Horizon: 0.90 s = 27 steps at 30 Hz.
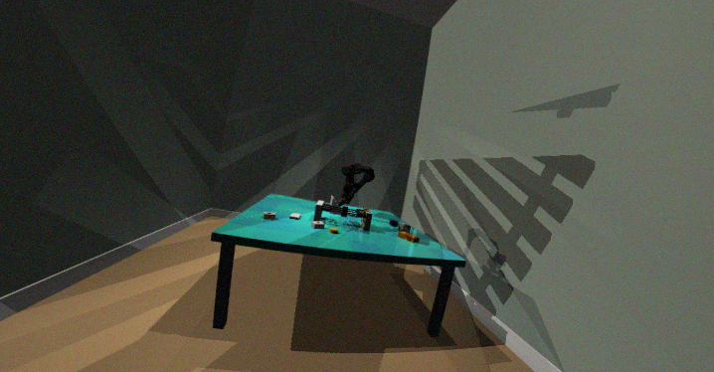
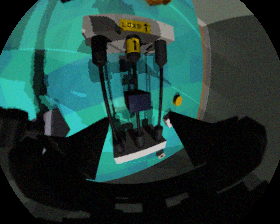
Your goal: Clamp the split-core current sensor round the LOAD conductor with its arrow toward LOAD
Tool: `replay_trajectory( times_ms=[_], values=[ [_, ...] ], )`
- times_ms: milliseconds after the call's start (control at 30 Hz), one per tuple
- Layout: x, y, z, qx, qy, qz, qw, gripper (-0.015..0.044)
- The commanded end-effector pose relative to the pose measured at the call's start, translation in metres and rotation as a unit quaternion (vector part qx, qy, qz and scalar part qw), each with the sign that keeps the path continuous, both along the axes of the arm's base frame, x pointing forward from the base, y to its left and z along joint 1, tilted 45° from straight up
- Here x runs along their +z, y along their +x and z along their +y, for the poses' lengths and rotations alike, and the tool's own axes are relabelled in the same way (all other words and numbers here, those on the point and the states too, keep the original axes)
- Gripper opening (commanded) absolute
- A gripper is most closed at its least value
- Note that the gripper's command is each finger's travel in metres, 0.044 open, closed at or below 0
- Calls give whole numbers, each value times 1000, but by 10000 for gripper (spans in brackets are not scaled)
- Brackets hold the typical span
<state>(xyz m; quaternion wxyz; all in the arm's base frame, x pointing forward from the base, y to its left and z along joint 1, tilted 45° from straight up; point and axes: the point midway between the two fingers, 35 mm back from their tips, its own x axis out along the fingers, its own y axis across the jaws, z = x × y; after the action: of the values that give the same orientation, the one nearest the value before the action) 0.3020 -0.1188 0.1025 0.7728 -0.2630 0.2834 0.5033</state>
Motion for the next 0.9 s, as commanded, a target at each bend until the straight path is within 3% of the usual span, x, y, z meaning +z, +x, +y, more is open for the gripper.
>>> replay_trajectory(
  times_ms=[0, 600, 867],
  values=[
    [1, 0, 0, 2, -2, -2, 1000, 440],
    [0, 0, 1, -4, 0, 5, 1000, 440],
    [14, -6, 31, -201, -25, 190, 961, 440]
  ],
)
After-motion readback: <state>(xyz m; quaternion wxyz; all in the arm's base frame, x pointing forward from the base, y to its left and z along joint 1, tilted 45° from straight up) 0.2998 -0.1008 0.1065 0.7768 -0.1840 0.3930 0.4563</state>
